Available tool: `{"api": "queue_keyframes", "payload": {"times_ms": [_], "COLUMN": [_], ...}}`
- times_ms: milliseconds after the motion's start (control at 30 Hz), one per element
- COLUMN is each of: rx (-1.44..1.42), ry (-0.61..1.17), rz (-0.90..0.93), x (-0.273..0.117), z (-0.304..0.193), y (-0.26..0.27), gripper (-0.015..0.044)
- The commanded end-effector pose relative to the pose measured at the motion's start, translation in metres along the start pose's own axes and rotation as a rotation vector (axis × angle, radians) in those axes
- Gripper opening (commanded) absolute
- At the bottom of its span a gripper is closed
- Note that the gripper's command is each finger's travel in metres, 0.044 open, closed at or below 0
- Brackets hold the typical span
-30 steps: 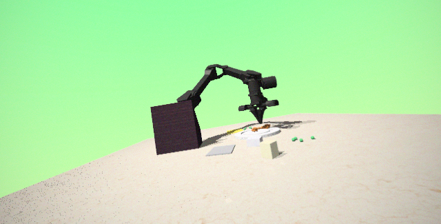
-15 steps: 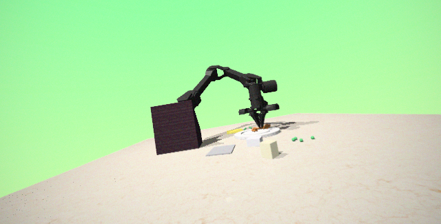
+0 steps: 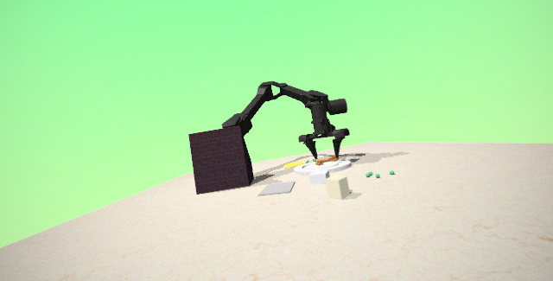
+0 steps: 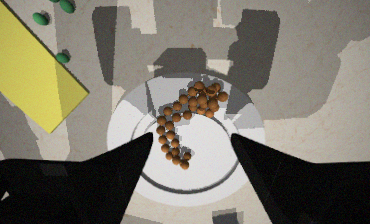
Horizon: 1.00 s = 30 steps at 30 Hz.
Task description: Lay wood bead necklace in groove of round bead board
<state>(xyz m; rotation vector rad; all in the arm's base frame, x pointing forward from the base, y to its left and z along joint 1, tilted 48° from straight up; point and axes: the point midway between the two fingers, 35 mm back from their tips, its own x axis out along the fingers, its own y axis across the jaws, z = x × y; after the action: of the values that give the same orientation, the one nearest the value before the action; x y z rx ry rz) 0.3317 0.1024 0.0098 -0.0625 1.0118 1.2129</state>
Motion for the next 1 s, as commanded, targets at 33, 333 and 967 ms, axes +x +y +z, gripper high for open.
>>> {"api": "queue_keyframes", "payload": {"times_ms": [33,333,967], "rx": [-0.003,-0.003,0.139], "ry": [-0.007,-0.007,-0.007], "rz": [-0.008,-0.008,-0.007], "x": [-0.0133,-0.0132,-0.0152], "z": [0.0010,-0.0005,0.0036], "y": [-0.0017,-0.0005,-0.0015], "gripper": [0.0440,0.0440,0.0361]}}
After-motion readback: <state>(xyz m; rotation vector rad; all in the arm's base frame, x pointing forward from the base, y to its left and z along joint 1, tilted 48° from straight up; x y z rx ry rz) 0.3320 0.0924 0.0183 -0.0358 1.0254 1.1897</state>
